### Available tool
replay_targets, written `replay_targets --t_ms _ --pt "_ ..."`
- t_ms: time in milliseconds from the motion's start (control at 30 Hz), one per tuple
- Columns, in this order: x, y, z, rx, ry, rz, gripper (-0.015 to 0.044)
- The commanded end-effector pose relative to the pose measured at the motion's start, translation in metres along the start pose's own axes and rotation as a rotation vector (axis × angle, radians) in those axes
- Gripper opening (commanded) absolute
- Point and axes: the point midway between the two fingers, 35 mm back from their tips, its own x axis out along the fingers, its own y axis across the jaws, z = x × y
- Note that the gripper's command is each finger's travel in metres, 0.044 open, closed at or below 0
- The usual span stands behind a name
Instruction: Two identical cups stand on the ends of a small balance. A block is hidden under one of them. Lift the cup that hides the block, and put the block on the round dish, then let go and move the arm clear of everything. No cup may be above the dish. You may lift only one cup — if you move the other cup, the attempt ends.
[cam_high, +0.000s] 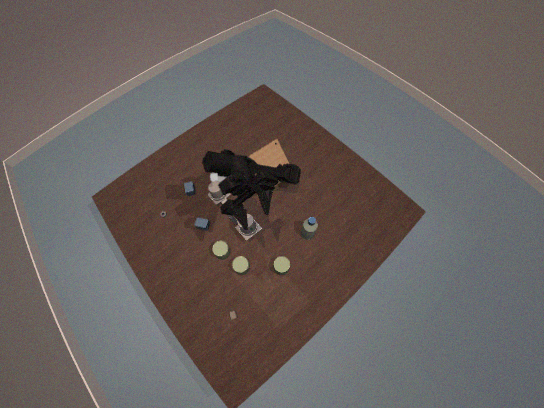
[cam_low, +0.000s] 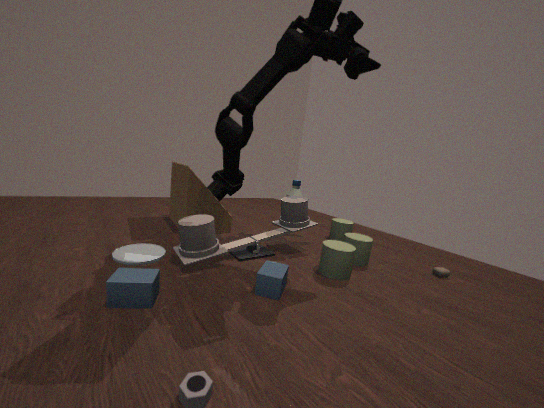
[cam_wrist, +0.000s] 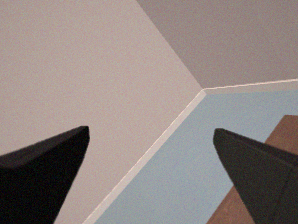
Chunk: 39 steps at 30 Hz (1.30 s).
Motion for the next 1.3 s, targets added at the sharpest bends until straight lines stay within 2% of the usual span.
replay_targets --t_ms 0,133,633,1000,1267 --pt "0.0 0.001 -0.001 0.0 0.0 0.0 0.0426" --pt "0.005 0.031 -0.013 -0.028 0.001 -0.003 0.044" --pt "-0.002 0.14 -0.082 -0.505 0.028 0.031 0.044" --pt "0.014 0.169 -0.143 -0.769 0.108 -0.019 0.044" --pt "0.033 0.176 -0.21 -0.969 0.221 -0.077 0.044"
